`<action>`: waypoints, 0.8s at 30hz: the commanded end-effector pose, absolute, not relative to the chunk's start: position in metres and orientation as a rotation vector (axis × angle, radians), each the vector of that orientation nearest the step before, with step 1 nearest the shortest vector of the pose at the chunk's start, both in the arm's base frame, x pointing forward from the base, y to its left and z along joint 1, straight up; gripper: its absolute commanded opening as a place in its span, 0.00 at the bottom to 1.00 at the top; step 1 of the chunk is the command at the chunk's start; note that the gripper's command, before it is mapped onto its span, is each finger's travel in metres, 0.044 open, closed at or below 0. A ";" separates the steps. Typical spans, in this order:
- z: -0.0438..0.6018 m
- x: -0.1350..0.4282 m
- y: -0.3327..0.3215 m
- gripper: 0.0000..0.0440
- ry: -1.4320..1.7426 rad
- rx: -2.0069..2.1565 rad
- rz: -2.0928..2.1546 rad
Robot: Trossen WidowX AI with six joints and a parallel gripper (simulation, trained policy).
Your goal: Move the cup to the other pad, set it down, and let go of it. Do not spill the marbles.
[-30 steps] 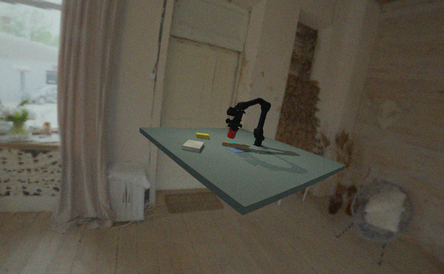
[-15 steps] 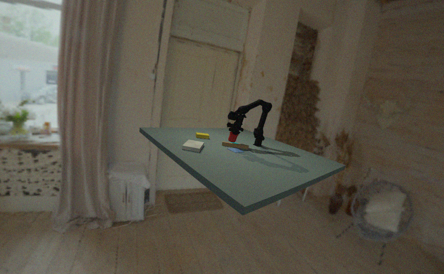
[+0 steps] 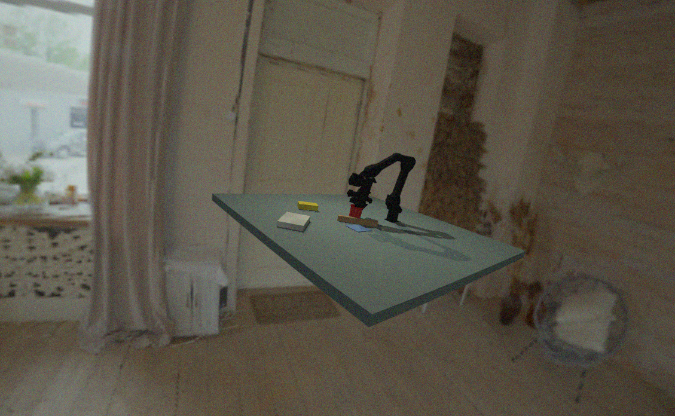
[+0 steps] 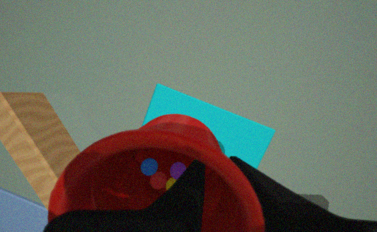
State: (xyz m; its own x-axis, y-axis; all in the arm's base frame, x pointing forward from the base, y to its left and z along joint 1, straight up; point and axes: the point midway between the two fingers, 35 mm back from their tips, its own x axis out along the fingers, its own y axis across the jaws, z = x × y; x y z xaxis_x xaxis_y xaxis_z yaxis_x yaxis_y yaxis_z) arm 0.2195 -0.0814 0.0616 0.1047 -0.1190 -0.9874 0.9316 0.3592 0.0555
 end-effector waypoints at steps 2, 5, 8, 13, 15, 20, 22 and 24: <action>0.069 0.224 -0.087 0.40 1.131 0.912 -0.931; 0.072 0.225 -0.087 0.41 1.106 0.922 -0.913; 0.075 0.224 -0.086 0.42 1.086 0.926 -0.895; 0.081 0.223 -0.086 0.47 1.054 0.934 -0.870; 0.083 0.222 -0.086 0.49 1.042 0.937 -0.861; 0.090 0.220 -0.086 0.57 1.011 0.944 -0.843; 0.093 0.219 -0.086 0.60 0.999 0.947 -0.837; 0.096 0.218 -0.086 0.62 0.986 0.950 -0.832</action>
